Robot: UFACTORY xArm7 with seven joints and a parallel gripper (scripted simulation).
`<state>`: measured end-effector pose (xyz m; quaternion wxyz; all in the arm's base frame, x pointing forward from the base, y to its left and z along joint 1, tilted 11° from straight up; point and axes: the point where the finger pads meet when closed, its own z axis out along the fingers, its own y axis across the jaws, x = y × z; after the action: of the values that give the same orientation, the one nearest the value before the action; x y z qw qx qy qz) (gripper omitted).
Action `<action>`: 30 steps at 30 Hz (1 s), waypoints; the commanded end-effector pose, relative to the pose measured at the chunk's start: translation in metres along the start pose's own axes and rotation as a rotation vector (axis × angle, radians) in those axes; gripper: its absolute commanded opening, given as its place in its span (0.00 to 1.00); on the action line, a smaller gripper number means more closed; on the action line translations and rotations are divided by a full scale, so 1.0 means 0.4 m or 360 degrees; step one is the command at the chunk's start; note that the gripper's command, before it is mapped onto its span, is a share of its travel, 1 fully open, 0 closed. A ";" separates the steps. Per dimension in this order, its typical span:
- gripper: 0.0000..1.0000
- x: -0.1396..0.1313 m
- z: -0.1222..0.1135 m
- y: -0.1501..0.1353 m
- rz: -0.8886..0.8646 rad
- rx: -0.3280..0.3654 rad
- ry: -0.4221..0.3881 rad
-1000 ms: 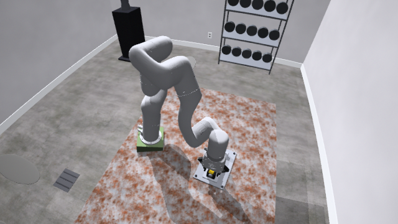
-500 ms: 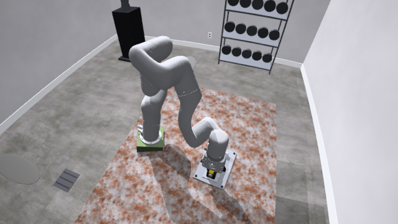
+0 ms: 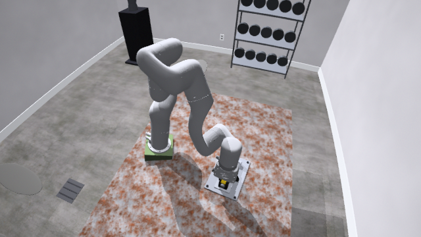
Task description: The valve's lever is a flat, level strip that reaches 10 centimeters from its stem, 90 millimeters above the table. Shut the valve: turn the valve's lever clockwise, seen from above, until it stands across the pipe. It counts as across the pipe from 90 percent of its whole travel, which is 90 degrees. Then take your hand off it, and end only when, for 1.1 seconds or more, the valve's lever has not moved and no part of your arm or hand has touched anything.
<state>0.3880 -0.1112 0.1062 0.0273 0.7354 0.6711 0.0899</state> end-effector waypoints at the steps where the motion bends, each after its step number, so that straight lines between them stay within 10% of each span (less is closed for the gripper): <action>1: 0.00 -0.001 -0.003 0.003 0.0000 -0.0005 -0.0001; 30: 0.00 0.000 -0.003 -0.011 0.0107 -0.0005 -0.0001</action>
<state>0.3854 -0.1108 0.1060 0.0273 0.7505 0.6540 0.0907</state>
